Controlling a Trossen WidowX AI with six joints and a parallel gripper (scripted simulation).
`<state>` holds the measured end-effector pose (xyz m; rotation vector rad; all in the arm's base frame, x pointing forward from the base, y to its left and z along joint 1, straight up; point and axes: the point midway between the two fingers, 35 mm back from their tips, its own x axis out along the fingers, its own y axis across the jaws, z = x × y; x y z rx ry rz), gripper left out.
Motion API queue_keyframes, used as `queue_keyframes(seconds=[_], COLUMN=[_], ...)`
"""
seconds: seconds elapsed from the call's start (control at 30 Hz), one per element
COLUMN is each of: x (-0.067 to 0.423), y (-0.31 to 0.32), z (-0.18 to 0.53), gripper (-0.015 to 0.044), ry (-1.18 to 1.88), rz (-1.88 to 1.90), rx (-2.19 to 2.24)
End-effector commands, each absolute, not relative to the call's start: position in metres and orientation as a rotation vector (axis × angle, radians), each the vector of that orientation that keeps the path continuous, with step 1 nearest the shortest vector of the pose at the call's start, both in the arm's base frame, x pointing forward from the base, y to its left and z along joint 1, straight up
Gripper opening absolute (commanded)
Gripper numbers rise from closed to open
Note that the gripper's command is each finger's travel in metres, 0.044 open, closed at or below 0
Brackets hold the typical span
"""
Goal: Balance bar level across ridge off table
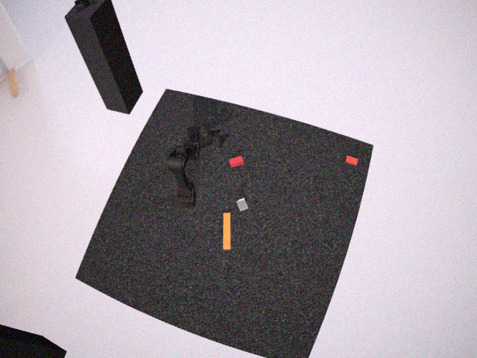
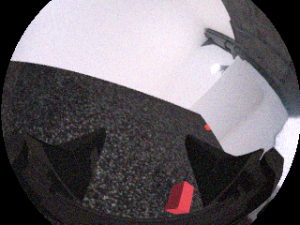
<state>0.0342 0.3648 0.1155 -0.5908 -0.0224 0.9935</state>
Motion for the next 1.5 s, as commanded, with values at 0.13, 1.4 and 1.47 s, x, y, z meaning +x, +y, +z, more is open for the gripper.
queue_keyframes(seconds=[0.13, 1.4, 1.47], x=[0.044, 0.211, 0.218], y=[0.364, 0.304, 0.298], z=[0.114, 0.091, 0.09], gripper=[0.0315, 0.0315, 0.0315], ry=[-0.001, 0.456, 0.483], rz=[0.973, 0.565, 0.541], rx=[-0.597, -0.428, -0.415])
